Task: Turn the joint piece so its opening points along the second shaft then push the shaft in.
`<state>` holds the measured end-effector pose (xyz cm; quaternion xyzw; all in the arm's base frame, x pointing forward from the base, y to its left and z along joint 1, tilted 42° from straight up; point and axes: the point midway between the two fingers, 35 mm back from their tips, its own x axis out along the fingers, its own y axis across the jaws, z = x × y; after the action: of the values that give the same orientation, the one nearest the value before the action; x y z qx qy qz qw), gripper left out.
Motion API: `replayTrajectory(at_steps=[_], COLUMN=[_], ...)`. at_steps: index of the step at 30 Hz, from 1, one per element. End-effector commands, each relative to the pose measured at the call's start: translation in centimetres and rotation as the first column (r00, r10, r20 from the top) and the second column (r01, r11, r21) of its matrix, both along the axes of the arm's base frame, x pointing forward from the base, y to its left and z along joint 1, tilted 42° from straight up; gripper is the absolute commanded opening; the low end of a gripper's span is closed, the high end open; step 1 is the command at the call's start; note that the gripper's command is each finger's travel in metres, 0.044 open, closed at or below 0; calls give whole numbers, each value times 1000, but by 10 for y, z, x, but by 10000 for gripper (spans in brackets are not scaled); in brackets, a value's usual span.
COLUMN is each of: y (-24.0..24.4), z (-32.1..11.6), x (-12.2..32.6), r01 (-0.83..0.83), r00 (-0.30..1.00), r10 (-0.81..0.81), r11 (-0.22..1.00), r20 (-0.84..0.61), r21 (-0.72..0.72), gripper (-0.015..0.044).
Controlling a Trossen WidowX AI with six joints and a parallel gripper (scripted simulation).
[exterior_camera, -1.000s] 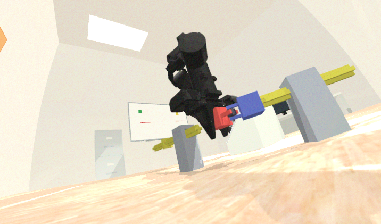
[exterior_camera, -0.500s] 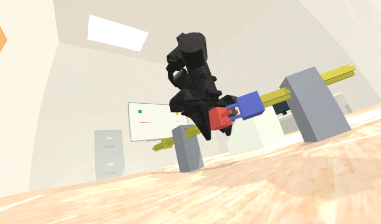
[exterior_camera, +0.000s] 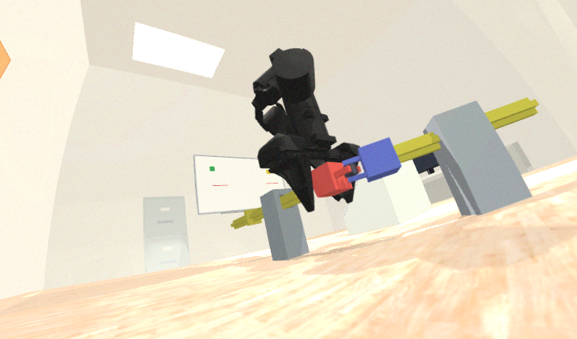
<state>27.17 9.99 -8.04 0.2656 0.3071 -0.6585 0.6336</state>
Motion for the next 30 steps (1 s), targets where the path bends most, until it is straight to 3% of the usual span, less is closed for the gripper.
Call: replayTrajectory(at_steps=[1,9,16,30], y=[16,21,37,70], z=[14,19,34,69], x=[3,3,7,9], r01=[-17,-36,-208,-515], r00=[1000,999,968,743], r10=[16,36,212,536], r11=[1000,999,977,840], r20=[22,10,-138,-401], r21=[8,9,38,169], gripper=[440,440,440,440])
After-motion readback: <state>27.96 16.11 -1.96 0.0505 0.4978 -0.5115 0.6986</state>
